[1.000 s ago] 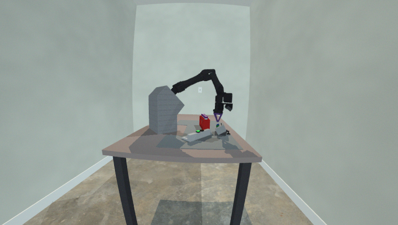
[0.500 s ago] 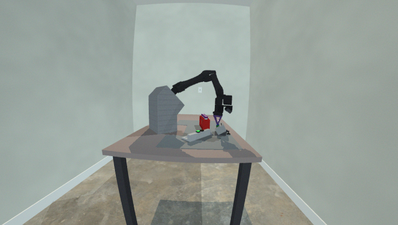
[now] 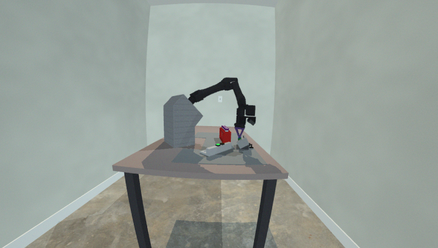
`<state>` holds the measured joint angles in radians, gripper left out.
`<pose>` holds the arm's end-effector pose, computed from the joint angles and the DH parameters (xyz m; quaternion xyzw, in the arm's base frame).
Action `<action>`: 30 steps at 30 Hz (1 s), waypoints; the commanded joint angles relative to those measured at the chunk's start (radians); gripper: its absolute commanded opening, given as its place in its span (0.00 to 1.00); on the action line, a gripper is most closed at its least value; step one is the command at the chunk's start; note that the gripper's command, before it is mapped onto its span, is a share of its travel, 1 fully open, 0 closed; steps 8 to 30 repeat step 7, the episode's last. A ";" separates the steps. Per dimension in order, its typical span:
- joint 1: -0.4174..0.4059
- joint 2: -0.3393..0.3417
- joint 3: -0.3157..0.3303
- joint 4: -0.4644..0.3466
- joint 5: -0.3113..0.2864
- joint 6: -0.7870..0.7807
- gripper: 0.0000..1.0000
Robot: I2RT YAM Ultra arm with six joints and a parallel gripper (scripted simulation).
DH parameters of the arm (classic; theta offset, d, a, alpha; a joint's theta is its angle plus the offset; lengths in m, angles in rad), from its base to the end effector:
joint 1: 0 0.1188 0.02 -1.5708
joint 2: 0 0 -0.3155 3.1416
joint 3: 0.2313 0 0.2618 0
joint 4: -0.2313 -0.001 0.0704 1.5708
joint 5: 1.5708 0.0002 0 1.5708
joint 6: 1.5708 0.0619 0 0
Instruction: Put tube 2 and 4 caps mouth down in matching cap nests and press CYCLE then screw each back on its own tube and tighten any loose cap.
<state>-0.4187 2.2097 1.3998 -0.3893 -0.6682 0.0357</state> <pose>0.4457 -0.1553 0.1180 0.1501 0.9182 0.2832 0.2327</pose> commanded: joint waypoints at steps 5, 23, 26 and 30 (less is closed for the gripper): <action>-0.002 0.001 0.008 0.015 0.005 0.009 0.00; 0.000 0.004 0.008 0.019 0.005 0.012 0.00; 0.000 0.004 0.008 0.019 0.005 0.012 0.00; 0.000 0.004 0.008 0.019 0.005 0.012 0.00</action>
